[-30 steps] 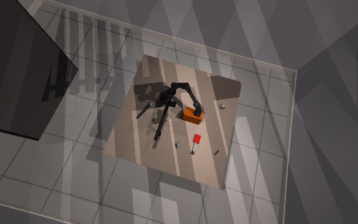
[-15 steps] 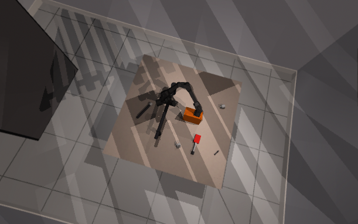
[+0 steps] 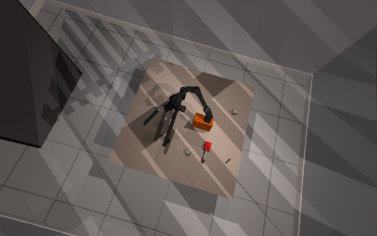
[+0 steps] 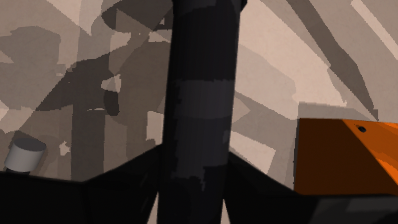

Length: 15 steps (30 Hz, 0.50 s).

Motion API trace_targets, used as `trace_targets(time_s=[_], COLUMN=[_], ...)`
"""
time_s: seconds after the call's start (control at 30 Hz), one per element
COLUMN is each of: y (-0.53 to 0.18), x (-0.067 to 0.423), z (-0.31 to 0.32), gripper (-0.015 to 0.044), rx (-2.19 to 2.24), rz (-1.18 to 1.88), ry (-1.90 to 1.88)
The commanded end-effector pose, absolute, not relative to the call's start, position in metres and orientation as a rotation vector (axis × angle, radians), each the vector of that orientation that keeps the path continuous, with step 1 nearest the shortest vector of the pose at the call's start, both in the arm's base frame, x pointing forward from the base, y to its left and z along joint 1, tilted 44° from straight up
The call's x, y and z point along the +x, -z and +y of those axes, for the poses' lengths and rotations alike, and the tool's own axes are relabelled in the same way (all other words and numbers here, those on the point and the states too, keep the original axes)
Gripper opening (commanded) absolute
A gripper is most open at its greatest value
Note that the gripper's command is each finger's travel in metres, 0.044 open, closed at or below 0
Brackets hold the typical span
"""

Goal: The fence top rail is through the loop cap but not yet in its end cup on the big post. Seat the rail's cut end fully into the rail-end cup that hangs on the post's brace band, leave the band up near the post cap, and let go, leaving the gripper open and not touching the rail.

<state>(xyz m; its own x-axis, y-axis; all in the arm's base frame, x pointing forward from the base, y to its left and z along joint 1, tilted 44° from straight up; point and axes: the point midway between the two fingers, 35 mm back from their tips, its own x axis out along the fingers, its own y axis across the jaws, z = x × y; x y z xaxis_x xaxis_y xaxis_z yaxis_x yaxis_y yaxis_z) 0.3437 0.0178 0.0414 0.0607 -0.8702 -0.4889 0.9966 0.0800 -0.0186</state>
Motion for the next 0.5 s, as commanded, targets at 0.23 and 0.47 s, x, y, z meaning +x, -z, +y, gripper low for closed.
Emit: trace_targets(time_s=[0.23, 0.47], y=[-0.041, -0.040], x=[0.343, 0.337], z=[0.030, 0.067], gripper=[0.0367, 0.0440], rx=[0.369, 0.370], rz=[0.428, 0.430], ry=[1.458, 1.458])
